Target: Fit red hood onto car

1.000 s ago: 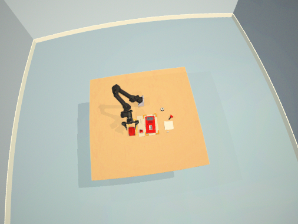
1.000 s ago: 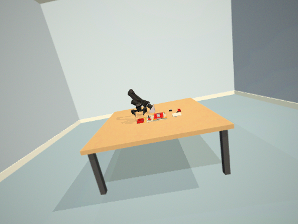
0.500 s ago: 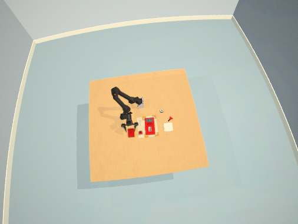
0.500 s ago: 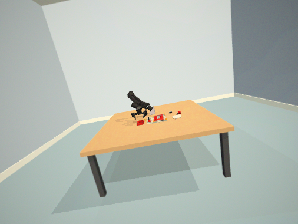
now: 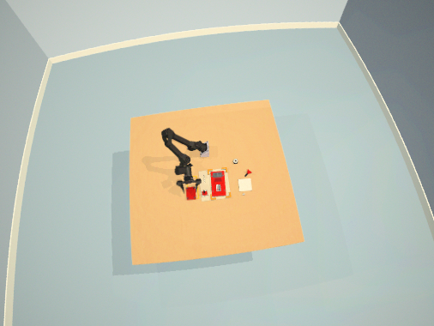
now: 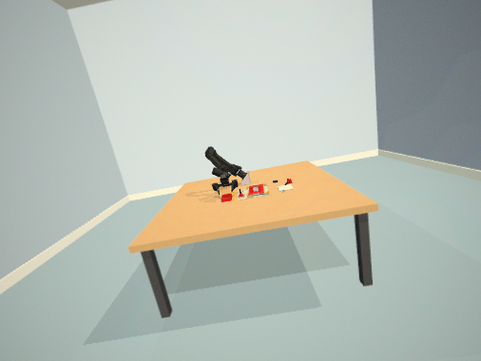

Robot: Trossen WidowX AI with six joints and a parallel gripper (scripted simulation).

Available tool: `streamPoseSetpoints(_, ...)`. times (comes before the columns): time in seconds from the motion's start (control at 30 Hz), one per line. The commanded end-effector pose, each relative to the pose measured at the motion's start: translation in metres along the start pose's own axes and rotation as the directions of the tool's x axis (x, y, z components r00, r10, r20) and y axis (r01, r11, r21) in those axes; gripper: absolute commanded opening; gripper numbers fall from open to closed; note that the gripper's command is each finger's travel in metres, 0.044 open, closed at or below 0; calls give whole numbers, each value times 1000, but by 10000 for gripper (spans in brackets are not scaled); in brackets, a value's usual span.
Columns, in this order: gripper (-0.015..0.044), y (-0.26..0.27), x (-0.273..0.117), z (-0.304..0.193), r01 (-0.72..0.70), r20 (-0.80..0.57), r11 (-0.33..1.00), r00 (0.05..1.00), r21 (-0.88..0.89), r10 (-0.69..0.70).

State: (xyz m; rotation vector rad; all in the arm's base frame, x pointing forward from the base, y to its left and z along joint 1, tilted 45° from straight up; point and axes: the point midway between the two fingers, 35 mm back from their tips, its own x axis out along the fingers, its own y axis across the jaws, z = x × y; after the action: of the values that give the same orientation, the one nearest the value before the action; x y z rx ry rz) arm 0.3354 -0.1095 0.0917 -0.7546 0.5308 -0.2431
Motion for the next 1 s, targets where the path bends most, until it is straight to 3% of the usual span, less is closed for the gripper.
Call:
streamPoseSetpoints(0.0, 440, 3, 1, -6, -9, -6, 1000, 1000, -8, 9)
streamPoseSetpoints(0.97, 440, 3, 8, -19, -6, -4, 1000, 1000, -8, 6)
